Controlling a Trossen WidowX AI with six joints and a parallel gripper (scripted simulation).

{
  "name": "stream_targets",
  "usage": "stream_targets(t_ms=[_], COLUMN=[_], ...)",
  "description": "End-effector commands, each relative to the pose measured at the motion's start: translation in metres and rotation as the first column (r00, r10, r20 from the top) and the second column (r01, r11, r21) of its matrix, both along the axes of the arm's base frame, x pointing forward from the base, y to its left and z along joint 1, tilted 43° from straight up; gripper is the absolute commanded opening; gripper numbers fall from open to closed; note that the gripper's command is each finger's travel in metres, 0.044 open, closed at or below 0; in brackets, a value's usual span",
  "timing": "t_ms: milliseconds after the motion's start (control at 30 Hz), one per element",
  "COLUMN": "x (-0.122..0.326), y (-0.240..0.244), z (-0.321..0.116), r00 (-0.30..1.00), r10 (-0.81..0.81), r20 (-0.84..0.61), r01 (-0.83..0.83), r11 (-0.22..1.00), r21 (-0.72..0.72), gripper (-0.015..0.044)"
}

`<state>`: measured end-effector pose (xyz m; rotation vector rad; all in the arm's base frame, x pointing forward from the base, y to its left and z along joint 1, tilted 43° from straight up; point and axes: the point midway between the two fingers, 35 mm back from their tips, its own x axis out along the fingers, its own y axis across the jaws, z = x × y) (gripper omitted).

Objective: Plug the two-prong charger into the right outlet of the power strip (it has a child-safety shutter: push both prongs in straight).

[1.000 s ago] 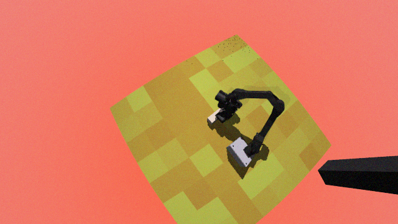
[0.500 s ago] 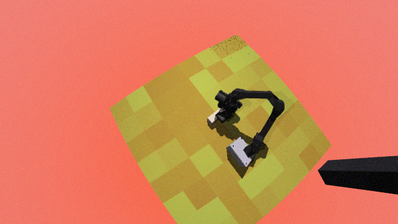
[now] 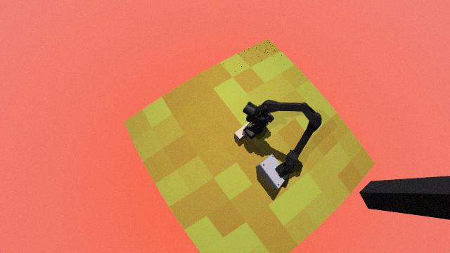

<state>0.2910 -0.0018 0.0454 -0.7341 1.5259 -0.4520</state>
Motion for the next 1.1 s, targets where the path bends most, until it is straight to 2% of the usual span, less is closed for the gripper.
stream_targets(t_ms=[0,1067], x=[0.0071,0.0080], y=[0.0044,0.0017], z=[0.0046,0.0017], r00=[1.000,1.000], r10=[0.006,0.006], r20=[0.031,0.031], r01=[-0.006,-0.006], r11=[1.000,1.000], r21=[0.006,0.005], gripper=[0.0000,0.0000])
